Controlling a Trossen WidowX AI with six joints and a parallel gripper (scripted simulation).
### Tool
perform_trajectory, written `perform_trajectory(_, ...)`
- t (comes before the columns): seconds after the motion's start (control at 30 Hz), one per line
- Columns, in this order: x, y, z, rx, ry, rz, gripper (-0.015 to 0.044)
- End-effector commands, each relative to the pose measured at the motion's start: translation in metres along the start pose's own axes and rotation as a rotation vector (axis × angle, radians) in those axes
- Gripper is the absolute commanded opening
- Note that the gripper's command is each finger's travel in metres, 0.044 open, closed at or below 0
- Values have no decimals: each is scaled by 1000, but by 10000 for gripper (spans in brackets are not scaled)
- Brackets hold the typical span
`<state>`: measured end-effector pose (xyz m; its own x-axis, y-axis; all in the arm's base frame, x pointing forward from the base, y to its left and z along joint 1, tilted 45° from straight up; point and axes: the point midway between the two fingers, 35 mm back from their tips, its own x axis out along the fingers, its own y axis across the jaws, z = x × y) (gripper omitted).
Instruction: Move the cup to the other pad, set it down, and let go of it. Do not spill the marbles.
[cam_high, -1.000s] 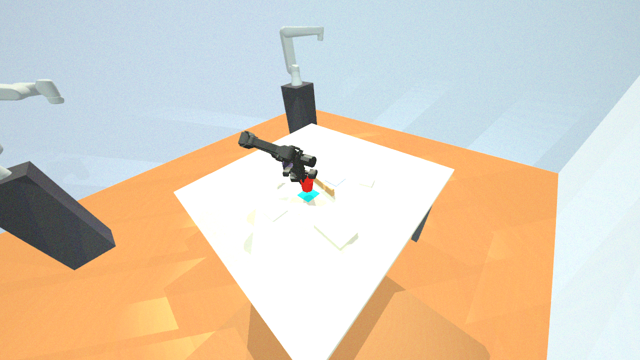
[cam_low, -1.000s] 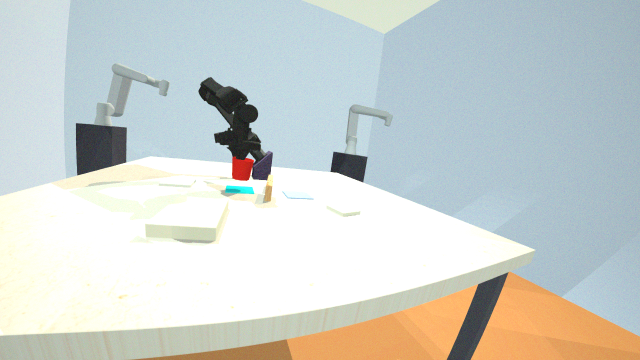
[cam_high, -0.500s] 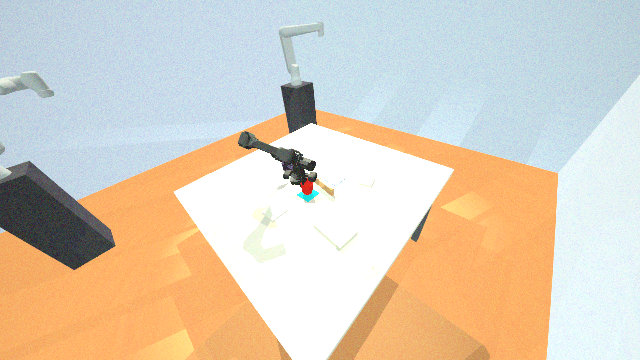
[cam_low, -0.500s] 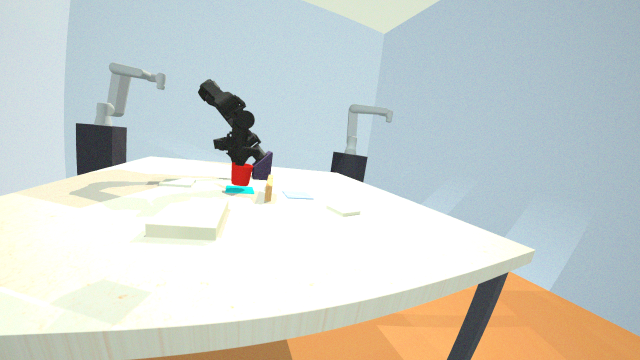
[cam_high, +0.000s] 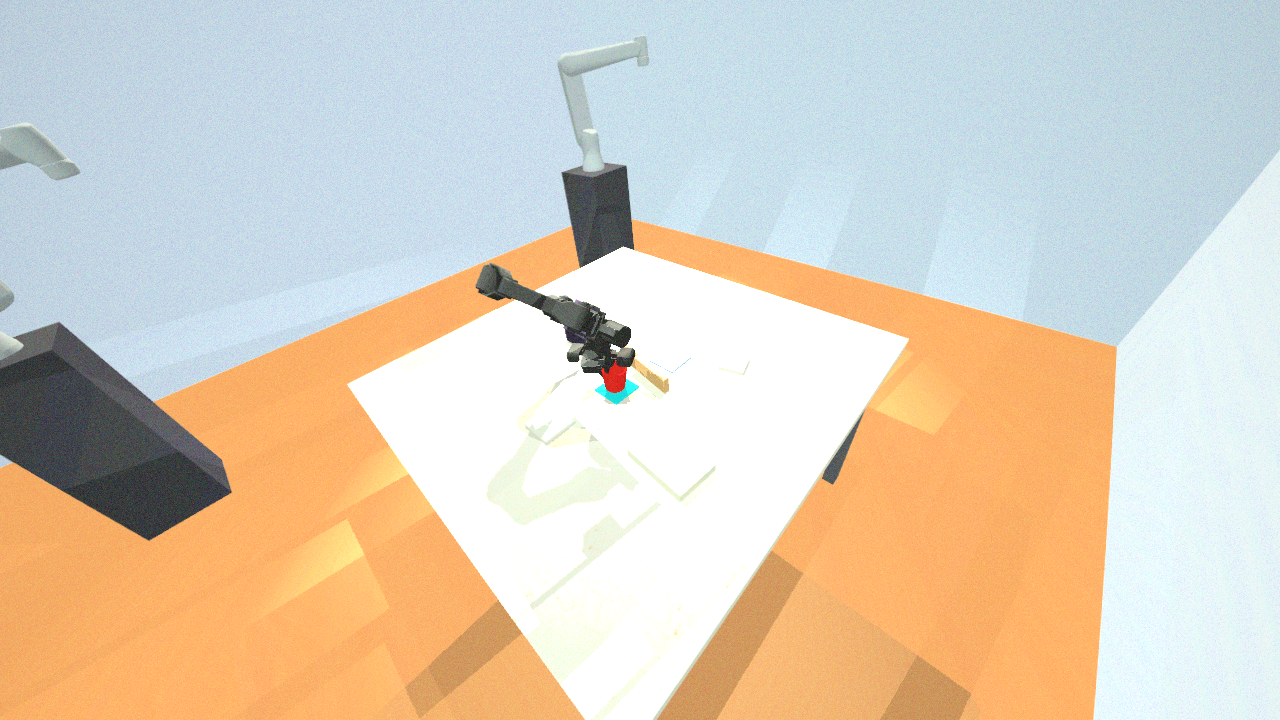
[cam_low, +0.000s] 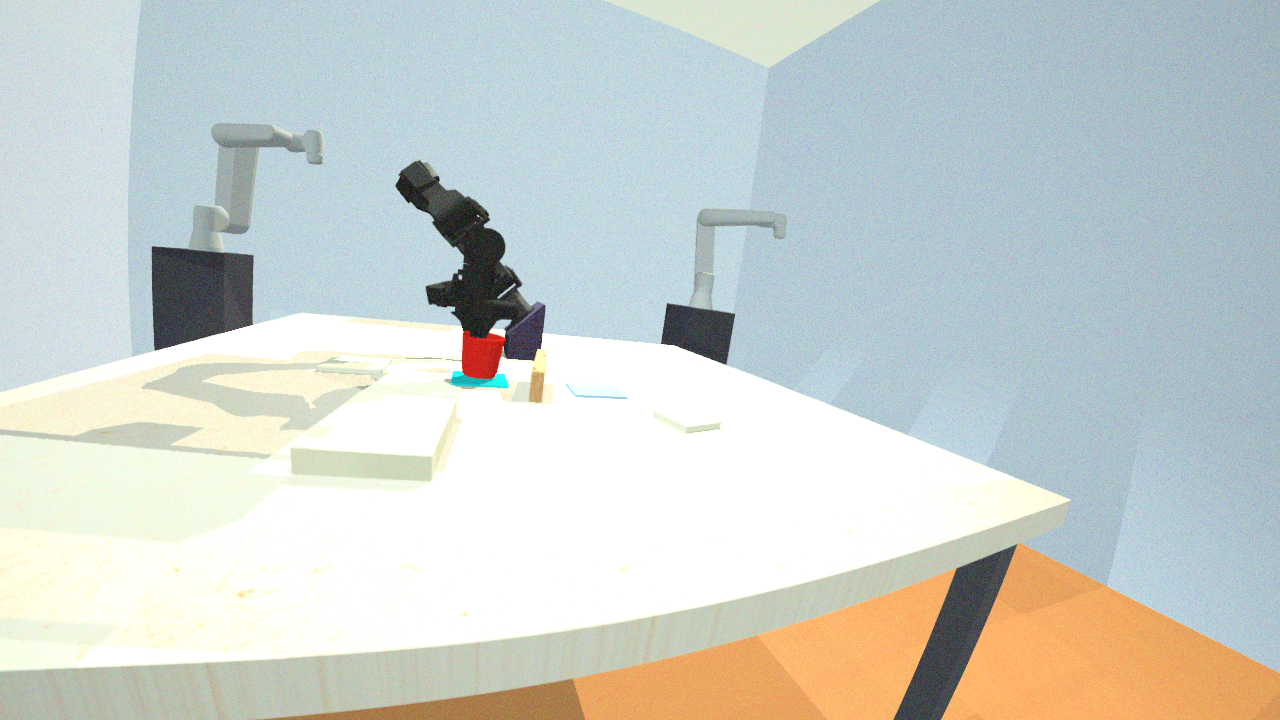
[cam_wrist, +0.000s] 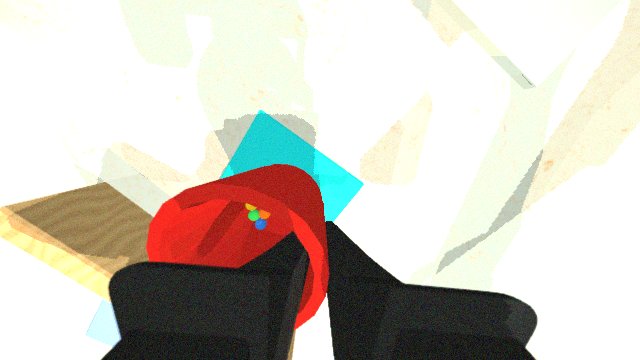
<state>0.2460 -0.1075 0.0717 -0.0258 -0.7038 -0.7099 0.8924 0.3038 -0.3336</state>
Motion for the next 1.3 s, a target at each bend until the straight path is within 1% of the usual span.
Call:
perform_trajectory(0.0,0,0,0,1,0,1,0)
perform_trajectory(0.17,0,0,0,1,0,1,0)
perform_trajectory(0.33,0,0,0,1,0,1,128)
perform_trajectory(0.63,-3,0,0,1,0,1,128)
perform_trajectory(1.27,-28,2,-1,-3,2,2,128)
